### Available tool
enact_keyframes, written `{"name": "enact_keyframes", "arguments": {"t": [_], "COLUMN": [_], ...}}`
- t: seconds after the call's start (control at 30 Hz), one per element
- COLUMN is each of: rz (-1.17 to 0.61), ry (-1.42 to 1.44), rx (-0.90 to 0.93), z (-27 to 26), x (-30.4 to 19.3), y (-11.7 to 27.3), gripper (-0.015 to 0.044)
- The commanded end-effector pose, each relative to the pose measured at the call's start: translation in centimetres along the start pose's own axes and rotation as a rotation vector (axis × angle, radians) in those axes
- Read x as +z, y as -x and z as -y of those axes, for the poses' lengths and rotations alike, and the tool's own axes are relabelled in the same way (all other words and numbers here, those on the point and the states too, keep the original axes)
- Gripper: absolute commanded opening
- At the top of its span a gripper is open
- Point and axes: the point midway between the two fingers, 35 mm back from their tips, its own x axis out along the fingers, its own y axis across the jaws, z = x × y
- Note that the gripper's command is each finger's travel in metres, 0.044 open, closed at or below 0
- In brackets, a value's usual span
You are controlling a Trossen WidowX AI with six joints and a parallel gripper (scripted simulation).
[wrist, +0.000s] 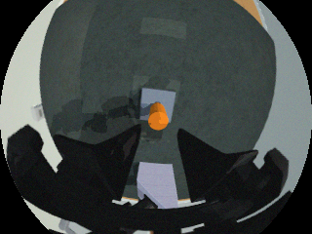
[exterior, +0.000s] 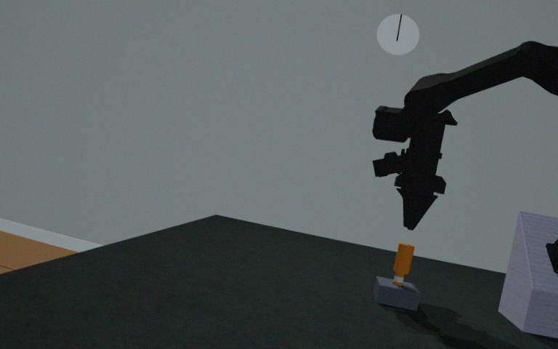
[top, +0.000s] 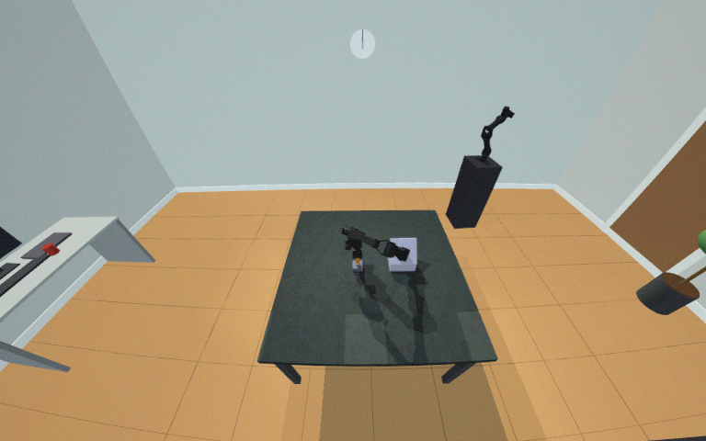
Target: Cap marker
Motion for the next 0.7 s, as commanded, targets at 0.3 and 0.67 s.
{"name": "enact_keyframes", "arguments": {"t": [0.3,0.67], "rz": [-0.012,-0.012], "ry": [0.008,0.008], "rx": [-0.003,-0.003], "z": [-0.09,-0.09], "x": [-0.31,-0.31], "y": [-0.02,-0.5], "gripper": [0.0,0.0]}}
